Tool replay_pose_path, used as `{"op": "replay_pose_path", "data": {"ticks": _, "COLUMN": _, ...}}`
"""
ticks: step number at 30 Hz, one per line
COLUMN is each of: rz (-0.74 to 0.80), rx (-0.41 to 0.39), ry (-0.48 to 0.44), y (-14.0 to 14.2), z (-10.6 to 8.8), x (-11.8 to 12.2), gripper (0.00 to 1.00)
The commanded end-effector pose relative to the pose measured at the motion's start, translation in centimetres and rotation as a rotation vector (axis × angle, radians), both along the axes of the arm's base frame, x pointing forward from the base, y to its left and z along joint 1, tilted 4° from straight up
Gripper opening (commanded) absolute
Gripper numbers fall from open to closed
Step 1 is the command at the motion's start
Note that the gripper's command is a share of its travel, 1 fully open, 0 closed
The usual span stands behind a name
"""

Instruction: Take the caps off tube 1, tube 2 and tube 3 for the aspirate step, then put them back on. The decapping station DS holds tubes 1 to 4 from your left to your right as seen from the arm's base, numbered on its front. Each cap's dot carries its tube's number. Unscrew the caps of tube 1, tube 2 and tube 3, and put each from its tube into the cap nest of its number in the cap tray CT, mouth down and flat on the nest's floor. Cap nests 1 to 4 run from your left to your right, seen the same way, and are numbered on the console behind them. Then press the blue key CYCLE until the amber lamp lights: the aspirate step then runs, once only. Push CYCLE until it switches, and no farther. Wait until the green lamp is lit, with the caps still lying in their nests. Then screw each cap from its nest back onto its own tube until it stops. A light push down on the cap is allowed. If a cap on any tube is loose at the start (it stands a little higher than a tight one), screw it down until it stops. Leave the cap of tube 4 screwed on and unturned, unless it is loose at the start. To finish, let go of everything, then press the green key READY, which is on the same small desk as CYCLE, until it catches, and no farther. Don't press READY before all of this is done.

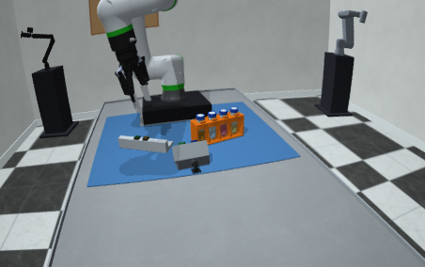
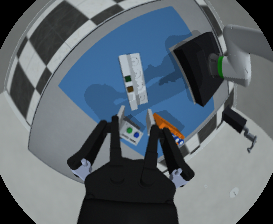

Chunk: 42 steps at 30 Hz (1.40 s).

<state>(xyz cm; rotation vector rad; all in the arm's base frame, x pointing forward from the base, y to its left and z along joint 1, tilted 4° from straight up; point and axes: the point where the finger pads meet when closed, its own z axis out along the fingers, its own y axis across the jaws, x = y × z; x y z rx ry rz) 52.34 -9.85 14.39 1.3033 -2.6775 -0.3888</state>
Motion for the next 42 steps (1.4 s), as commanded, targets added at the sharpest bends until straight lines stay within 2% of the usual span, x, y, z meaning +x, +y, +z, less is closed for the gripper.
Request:
{"op": "replay_pose_path", "data": {"ticks": 1, "rz": 0.079, "rx": -0.003, "ry": -0.028, "y": 1.3, "z": -0.1, "x": -0.3, "gripper": 0.35}}
{"op": "replay_pose_path", "data": {"ticks": 14, "rz": 0.412, "rx": -0.006, "ry": -0.111, "y": 6.7, "z": -1.2, "x": -2.5, "gripper": 0.35}}
{"op": "replay_pose_path", "data": {"ticks": 16, "rz": 0.412, "rx": -0.006, "ry": -0.111, "y": 6.7, "z": -1.2, "x": -2.5, "gripper": 0.35}}
{"op": "replay_pose_path", "data": {"ticks": 31, "rz": 0.86, "rx": -0.009, "ry": -0.208, "y": 12.3, "z": -3.1, "x": -6.3, "gripper": 0.35}}
{"op": "replay_pose_path", "data": {"ticks": 33, "rz": 0.86, "rx": -0.009, "ry": -0.208, "y": 12.3, "z": -3.1, "x": -6.3, "gripper": 0.35}}
{"op": "replay_pose_path", "data": {"ticks": 36, "rz": 0.909, "rx": -0.009, "ry": -0.218, "y": 14.0, "z": -3.9, "x": -7.9, "gripper": 0.35}}
{"op": "replay_pose_path", "data": {"ticks": 42, "rz": 1.007, "rx": -0.009, "ry": -0.237, "y": 14.1, "z": -3.9, "x": -8.0, "gripper": 0.35}}
